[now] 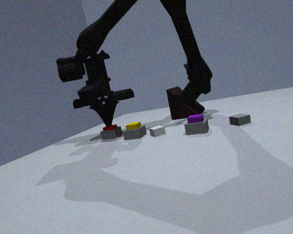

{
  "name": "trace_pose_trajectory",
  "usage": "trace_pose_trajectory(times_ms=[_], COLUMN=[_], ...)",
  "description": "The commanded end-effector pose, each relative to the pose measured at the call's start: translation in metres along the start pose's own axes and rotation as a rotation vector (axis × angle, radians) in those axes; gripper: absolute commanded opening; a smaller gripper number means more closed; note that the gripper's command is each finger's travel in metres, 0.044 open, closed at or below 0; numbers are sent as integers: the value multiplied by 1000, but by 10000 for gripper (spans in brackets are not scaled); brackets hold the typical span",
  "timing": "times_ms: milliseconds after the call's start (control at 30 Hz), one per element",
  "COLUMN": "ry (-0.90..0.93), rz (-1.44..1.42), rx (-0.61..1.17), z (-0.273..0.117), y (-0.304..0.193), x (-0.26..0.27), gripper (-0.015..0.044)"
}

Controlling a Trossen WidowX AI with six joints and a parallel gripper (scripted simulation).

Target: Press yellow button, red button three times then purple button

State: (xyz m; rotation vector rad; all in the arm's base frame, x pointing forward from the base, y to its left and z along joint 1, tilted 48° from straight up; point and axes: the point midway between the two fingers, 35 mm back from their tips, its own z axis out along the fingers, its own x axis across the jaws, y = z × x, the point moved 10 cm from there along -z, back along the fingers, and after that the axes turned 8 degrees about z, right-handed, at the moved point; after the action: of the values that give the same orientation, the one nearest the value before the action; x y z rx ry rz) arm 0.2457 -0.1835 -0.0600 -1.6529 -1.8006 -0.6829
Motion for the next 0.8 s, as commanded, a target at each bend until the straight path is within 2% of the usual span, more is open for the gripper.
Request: trace_pose_trajectory(times_ms=[0,667,767], ry=[8,8,5], rz=[11,11,8], rx=[3,3,3], z=[3,3,-19], y=[-1,-1,-1], x=[0,0,-1], gripper=[20,20,20])
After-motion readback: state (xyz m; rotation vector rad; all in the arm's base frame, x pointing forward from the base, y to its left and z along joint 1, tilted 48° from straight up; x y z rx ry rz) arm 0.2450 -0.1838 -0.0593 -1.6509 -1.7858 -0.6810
